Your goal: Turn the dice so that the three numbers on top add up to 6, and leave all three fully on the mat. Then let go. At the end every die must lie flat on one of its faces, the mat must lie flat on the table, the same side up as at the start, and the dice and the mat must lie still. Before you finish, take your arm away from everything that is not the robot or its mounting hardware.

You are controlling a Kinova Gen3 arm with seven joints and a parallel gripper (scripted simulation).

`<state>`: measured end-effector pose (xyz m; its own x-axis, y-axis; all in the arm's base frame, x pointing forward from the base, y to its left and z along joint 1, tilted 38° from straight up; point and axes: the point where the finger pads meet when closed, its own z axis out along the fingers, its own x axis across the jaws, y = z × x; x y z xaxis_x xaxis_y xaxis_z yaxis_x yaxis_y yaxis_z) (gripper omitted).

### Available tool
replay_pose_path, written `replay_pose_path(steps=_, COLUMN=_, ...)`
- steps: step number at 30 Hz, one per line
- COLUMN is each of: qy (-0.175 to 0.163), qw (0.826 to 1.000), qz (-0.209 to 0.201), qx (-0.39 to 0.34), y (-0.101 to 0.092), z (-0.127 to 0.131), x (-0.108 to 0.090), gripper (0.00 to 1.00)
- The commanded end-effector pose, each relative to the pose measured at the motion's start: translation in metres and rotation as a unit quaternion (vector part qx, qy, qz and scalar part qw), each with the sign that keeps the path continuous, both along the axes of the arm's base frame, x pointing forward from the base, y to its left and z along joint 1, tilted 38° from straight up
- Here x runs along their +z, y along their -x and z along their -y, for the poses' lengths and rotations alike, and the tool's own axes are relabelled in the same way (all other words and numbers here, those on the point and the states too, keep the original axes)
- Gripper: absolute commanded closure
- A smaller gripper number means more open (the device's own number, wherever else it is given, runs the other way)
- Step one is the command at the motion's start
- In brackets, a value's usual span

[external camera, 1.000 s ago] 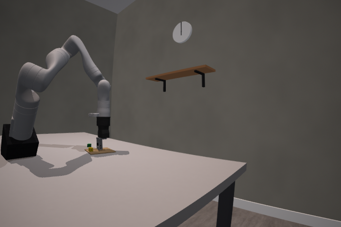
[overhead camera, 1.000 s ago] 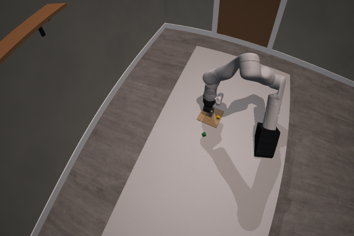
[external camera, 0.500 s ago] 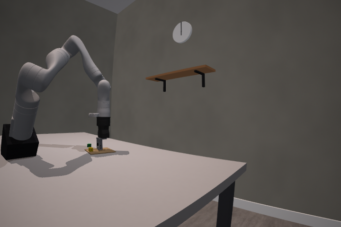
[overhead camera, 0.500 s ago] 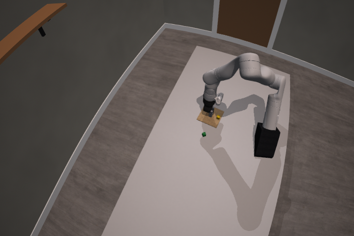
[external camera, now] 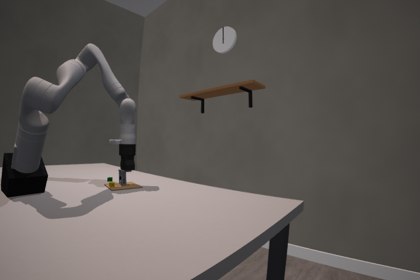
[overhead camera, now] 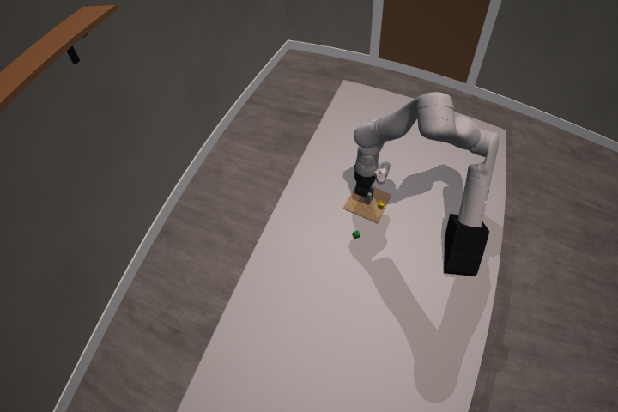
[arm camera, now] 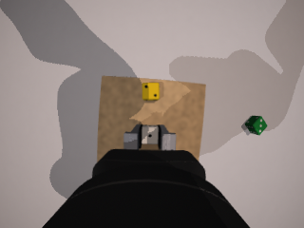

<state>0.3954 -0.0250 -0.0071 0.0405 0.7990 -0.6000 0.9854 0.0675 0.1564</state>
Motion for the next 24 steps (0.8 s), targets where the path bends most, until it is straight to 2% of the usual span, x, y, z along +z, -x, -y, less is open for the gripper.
replay_pose_path(steps=1, qy=0.0, qw=1.0, qz=0.0, qx=0.001, y=-0.0004, z=-0.0006, x=0.0003, gripper=0.6)
replay_pose_path(steps=24, qy=0.0, qw=1.0, qz=0.0, qx=0.001, y=-0.001, z=0.0017, x=-0.0027, gripper=0.6)
